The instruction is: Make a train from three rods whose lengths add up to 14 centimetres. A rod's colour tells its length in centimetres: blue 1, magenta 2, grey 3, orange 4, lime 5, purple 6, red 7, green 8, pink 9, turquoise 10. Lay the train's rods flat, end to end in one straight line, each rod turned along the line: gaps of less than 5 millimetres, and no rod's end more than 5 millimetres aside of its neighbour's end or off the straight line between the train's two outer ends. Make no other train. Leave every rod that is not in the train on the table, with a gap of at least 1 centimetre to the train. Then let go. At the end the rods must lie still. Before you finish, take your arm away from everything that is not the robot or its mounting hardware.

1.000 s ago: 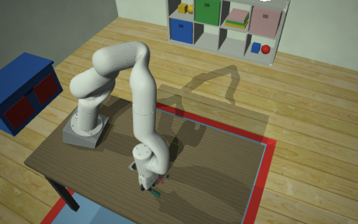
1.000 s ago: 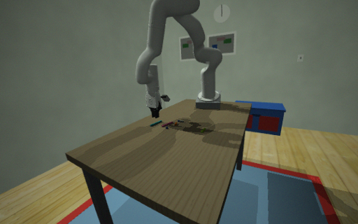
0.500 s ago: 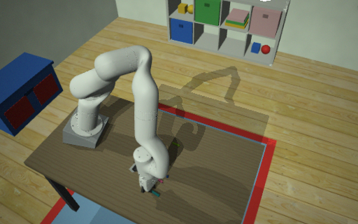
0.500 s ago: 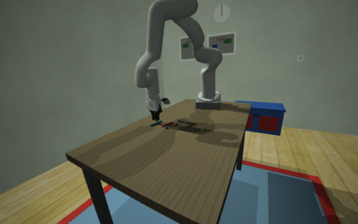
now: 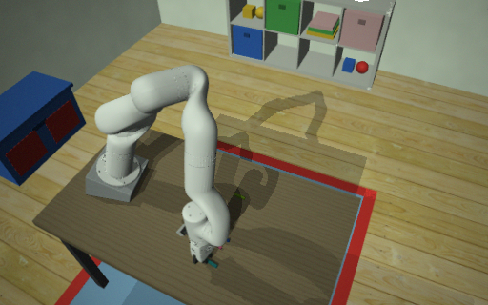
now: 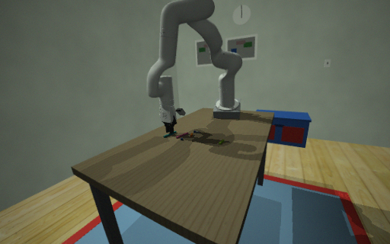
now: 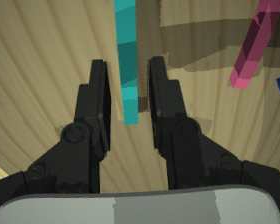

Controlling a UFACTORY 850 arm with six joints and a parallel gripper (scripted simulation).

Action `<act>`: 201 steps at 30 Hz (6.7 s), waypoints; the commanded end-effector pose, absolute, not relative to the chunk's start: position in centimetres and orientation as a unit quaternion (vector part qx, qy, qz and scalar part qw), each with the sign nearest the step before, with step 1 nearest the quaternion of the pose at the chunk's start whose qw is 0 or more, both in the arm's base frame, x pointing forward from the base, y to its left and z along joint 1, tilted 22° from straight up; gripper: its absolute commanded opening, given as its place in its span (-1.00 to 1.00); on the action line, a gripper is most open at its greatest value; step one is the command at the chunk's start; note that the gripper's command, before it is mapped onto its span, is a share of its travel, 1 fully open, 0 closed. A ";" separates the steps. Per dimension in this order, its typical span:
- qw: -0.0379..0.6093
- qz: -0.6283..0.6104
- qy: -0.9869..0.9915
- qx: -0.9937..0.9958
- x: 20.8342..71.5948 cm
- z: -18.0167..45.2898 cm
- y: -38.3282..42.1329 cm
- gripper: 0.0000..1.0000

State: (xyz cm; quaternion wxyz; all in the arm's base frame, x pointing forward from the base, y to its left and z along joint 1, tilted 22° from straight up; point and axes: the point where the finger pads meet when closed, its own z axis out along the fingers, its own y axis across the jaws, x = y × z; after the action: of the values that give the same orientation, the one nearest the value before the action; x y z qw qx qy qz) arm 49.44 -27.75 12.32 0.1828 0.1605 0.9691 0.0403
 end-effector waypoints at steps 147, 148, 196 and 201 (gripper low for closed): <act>0.184 0.040 0.969 0.161 50.1 11.0 -27.8 -0.51; 0.184 0.040 0.969 0.161 50.1 11.0 -27.8 -0.51; 0.184 0.040 0.969 0.161 50.1 11.0 -27.8 -0.92; 0.184 0.040 0.969 0.161 49.8 11.8 -27.8 -0.92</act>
State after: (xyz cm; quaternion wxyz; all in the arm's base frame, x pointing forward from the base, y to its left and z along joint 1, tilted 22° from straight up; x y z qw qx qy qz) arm 49.91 -27.76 11.24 0.1831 0.1607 0.9690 0.0403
